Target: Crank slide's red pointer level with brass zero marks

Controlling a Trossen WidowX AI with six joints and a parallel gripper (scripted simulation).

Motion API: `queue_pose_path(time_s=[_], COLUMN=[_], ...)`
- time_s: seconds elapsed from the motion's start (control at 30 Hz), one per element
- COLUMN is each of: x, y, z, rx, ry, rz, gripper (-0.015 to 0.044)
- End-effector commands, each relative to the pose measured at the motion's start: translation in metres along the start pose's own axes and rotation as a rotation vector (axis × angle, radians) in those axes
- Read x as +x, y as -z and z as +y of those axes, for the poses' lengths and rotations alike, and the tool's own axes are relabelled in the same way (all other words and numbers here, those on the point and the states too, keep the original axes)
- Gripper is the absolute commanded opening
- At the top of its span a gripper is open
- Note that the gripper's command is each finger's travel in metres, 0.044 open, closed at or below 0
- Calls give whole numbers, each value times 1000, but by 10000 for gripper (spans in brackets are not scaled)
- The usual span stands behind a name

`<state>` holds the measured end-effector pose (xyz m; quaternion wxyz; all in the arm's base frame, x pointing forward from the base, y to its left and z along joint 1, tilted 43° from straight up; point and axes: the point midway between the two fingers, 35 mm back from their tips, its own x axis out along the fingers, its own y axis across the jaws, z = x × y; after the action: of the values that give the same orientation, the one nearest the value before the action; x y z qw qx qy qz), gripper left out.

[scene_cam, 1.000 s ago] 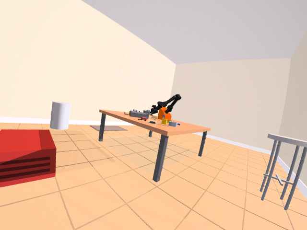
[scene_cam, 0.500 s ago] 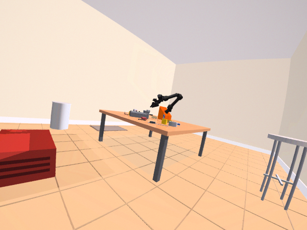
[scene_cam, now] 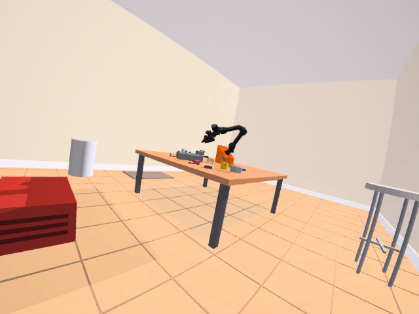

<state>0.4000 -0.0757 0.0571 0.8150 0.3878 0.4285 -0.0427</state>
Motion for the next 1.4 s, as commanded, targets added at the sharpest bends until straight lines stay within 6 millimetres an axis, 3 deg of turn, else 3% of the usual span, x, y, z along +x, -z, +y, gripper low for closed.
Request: queue_pose_path(time_s=[0.0,0.53,0.63,0.83,1.37], x=[13,67,72,108,109], y=[-14,-63,-59,-25,-24], z=[-5,-38,-38,-37,-37], rx=[-41,-212,-212,-213,-213], ry=[-28,-146,-146,-149,-149], rz=[8,6,6,6,6], gripper=[440,440,440,440,440])
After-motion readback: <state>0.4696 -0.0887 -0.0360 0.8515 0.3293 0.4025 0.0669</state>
